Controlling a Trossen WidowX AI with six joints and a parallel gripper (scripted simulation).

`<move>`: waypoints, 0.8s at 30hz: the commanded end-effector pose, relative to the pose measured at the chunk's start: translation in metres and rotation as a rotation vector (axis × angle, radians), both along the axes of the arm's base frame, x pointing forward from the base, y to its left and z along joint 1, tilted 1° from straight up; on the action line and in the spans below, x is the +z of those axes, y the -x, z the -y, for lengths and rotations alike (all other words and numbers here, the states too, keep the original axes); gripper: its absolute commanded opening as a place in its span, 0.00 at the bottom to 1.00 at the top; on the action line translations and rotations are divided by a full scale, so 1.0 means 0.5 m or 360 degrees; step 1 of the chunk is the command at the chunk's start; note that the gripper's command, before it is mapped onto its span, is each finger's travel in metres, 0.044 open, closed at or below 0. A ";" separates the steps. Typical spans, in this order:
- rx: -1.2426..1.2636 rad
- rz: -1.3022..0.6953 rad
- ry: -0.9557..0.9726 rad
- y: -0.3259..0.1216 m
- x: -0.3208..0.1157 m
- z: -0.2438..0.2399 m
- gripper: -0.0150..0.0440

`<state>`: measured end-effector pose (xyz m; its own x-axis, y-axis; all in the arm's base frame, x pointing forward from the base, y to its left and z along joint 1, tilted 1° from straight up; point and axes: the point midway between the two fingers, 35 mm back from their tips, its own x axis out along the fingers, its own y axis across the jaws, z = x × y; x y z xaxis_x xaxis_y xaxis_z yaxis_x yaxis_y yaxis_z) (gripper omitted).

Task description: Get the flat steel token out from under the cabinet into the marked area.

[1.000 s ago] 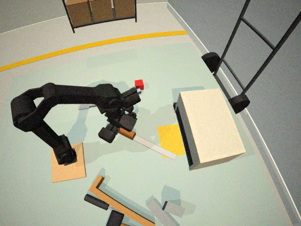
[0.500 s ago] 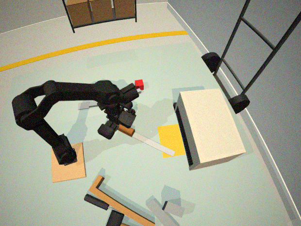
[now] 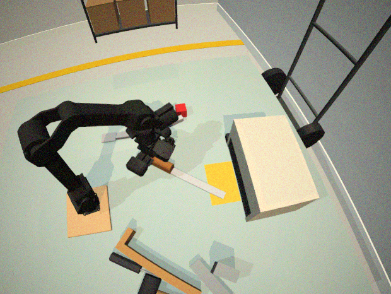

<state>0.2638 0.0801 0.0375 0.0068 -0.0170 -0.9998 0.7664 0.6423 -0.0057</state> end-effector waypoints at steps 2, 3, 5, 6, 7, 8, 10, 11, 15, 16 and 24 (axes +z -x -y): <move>0.0002 0.0012 -0.0012 -0.005 0.005 -0.016 0.25; 0.0002 0.0012 -0.0012 -0.006 0.005 -0.019 0.25; 0.0002 0.0012 -0.0012 -0.006 0.005 -0.024 0.25; 0.0002 0.0012 -0.0013 -0.007 0.005 -0.026 0.25; 0.0002 0.0012 -0.0013 -0.007 0.005 -0.028 0.25; 0.0002 0.0012 -0.0013 -0.007 0.005 -0.031 0.25; 0.0002 0.0012 -0.0013 -0.008 0.005 -0.036 0.25; 0.0002 0.0012 -0.0013 -0.008 0.005 -0.038 0.25; 0.0002 0.0012 -0.0014 -0.010 0.005 -0.049 0.25; 0.0002 0.0012 -0.0014 -0.010 0.005 -0.051 0.25; 0.0002 0.0012 -0.0015 -0.013 0.005 -0.072 0.25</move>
